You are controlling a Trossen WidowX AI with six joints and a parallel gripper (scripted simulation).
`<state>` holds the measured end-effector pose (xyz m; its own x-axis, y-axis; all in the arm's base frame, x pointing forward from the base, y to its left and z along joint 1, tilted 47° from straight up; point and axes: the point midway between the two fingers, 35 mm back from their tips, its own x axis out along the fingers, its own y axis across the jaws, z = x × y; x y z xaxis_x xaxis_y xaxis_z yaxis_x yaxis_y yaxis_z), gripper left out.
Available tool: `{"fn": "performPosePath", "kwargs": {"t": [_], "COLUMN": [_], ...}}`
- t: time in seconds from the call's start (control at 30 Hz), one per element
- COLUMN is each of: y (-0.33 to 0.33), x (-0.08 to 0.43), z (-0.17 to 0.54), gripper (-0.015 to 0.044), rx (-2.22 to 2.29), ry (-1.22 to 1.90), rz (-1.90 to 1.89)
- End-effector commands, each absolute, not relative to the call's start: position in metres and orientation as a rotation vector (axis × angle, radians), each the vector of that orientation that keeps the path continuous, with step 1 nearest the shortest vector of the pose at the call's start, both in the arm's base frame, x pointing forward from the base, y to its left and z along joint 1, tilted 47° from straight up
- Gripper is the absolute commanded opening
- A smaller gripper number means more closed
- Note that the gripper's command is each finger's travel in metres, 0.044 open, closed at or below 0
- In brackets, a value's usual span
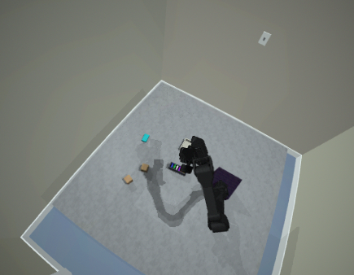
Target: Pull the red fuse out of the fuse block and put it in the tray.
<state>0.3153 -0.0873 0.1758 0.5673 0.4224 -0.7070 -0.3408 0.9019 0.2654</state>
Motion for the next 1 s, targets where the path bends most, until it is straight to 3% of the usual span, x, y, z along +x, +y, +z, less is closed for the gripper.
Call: {"fn": "performPosePath", "kwargs": {"t": [0.0,0.63,0.97], "y": [-0.037,0.05,0.052], "x": [0.315,0.274,0.271], "z": [0.122,0.026,0.026], "gripper": [0.0066,0.0066,0.0066], "rx": [-0.205,-0.758,-0.763], "ry": [0.875,0.456,0.446], "rz": [0.827,1.702,1.713]}}
